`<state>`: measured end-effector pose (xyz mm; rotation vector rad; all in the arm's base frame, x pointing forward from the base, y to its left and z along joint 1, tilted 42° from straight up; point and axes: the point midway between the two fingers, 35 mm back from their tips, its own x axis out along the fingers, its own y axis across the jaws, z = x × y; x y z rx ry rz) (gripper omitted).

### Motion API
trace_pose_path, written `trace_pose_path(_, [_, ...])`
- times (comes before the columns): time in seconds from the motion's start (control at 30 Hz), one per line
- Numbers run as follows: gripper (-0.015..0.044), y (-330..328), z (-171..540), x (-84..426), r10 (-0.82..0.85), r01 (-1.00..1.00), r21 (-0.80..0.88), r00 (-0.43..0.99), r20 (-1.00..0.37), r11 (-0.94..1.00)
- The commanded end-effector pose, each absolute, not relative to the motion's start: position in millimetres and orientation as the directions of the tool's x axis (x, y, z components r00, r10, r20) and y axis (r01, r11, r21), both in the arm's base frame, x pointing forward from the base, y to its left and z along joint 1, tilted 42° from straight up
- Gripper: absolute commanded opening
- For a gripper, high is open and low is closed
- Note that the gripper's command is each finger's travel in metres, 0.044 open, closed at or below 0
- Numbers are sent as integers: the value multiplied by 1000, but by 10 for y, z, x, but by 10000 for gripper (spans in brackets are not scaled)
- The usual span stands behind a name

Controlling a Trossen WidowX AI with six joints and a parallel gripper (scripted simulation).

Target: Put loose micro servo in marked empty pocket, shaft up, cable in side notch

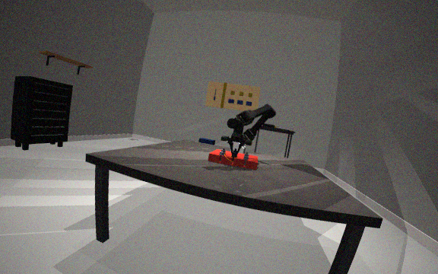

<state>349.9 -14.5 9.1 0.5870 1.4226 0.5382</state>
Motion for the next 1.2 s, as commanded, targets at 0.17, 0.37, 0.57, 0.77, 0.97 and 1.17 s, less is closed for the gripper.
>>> trace_pose_path(0.17, [0,-91,24,3505,665,9,668,82,-742,744])
trace_pose_path(0.37, [79,-83,18,3501,665,9,668,82,-742,744])
trace_pose_path(0.57, [187,-82,15,3499,665,9,668,82,-742,744])
trace_pose_path(0.77, [187,-299,274,3436,664,10,667,81,-743,745])
trace_pose_path(0.97, [187,-314,271,3430,664,10,667,81,-744,745])
trace_pose_path(1.17, [345,-518,424,3012,658,17,661,81,-749,750])
